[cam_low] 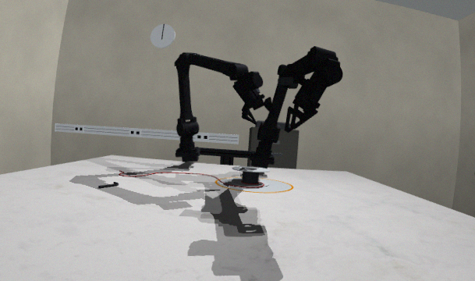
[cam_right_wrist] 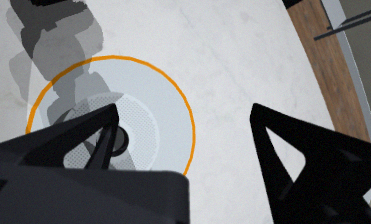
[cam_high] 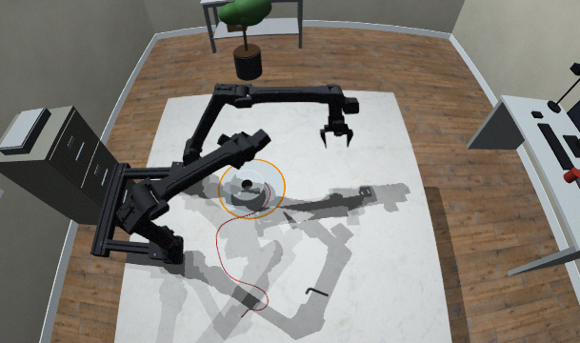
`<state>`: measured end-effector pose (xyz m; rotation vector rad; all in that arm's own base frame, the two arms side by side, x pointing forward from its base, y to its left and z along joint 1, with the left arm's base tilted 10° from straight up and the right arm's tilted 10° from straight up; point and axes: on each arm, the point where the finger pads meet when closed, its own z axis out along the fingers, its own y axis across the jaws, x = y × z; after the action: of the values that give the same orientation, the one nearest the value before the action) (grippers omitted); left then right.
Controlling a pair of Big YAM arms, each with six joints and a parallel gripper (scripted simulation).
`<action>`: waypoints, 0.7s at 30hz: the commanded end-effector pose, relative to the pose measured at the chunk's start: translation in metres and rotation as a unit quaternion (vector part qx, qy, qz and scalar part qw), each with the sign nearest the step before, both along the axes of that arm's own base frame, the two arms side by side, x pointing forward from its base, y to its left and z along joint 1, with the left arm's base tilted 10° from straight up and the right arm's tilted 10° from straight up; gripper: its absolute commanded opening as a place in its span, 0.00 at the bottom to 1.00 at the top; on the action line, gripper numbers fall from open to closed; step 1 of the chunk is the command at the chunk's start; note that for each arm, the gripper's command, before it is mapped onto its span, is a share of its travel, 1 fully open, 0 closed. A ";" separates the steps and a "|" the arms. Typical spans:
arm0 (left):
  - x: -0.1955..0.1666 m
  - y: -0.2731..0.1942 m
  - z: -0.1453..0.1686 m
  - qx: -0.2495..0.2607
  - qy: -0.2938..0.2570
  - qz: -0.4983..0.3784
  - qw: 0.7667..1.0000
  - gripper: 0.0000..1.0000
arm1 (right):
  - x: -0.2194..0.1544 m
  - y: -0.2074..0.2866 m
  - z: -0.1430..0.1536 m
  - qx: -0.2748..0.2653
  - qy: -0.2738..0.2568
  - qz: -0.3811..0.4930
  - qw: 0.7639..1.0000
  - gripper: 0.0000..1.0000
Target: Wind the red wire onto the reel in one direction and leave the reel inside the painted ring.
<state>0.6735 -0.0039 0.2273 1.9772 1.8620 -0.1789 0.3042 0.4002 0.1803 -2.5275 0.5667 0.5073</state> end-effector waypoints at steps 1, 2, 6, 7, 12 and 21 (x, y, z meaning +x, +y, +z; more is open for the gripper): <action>0.002 -0.001 0.010 0.001 -0.011 0.000 1.000 1.00 | 0.002 0.004 0.010 0.009 -0.008 0.001 1.000 1.00; 0.002 -0.001 0.010 0.001 -0.011 0.000 1.000 1.00 | 0.002 0.004 0.010 0.009 -0.008 0.001 1.000 1.00; 0.002 -0.001 0.010 0.001 -0.011 0.000 1.000 1.00 | 0.002 0.004 0.010 0.009 -0.008 0.001 1.000 1.00; 0.002 -0.001 0.010 0.001 -0.011 0.000 1.000 1.00 | 0.002 0.004 0.010 0.009 -0.008 0.001 1.000 1.00; 0.002 -0.001 0.010 0.001 -0.011 0.000 1.000 1.00 | 0.002 0.004 0.010 0.009 -0.008 0.001 1.000 1.00; 0.000 0.000 0.001 0.000 0.000 0.000 1.000 1.00 | 0.000 0.000 0.000 0.000 0.000 0.000 1.000 1.00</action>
<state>0.6735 -0.0039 0.2273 1.9772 1.8620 -0.1789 0.3019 0.3981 0.1763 -2.5328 0.5719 0.5157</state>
